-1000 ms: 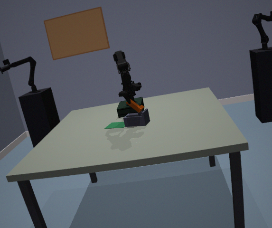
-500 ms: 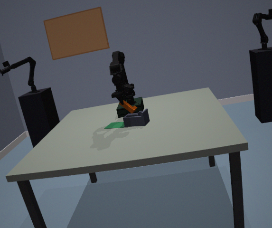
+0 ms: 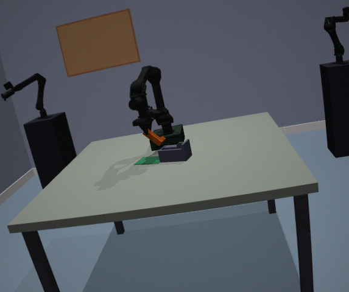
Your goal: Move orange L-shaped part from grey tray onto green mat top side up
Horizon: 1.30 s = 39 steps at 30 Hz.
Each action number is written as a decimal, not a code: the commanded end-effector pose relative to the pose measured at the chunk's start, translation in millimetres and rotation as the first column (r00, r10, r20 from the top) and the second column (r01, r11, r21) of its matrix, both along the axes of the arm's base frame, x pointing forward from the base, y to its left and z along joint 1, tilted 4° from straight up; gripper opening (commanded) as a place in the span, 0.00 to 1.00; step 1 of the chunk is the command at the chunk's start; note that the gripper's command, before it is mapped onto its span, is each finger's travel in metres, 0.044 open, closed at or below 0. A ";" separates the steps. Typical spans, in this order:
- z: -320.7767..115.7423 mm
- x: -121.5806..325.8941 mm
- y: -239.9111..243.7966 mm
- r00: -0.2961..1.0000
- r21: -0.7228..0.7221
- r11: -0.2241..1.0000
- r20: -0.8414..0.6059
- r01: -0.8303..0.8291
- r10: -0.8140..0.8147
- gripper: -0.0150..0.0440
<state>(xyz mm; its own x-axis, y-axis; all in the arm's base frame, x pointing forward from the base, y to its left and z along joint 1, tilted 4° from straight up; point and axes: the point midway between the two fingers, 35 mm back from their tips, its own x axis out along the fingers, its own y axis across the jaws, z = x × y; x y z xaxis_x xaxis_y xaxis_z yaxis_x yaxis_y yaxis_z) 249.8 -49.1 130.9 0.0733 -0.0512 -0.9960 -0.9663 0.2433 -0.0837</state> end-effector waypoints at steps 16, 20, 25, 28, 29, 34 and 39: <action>0.9 -20.7 -48.6 1.000 0.000 1.000 0.008 -0.002 0.002 0.25; -4.3 -20.2 -49.0 1.000 0.000 1.000 0.008 -0.002 0.002 0.25; -12.3 -19.5 -49.5 1.000 0.000 1.000 0.008 -0.002 0.002 0.25; -17.1 -19.1 -49.8 1.000 0.000 1.000 0.007 -0.002 0.002 0.25; -18.6 -18.9 -49.9 1.000 0.000 1.000 0.007 -0.002 0.002 0.25; -26.3 -18.3 -50.3 1.000 -0.001 1.000 0.007 -0.002 0.002 0.25; -34.1 -17.7 -50.7 1.000 -0.001 1.000 0.007 -0.002 0.002 0.25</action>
<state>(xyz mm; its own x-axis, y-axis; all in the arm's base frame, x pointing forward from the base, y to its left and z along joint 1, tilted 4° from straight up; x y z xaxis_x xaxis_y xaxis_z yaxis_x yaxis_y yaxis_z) 232.1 -100.6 103.1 0.0874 -0.0603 -0.9943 -0.9646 0.2443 -0.0996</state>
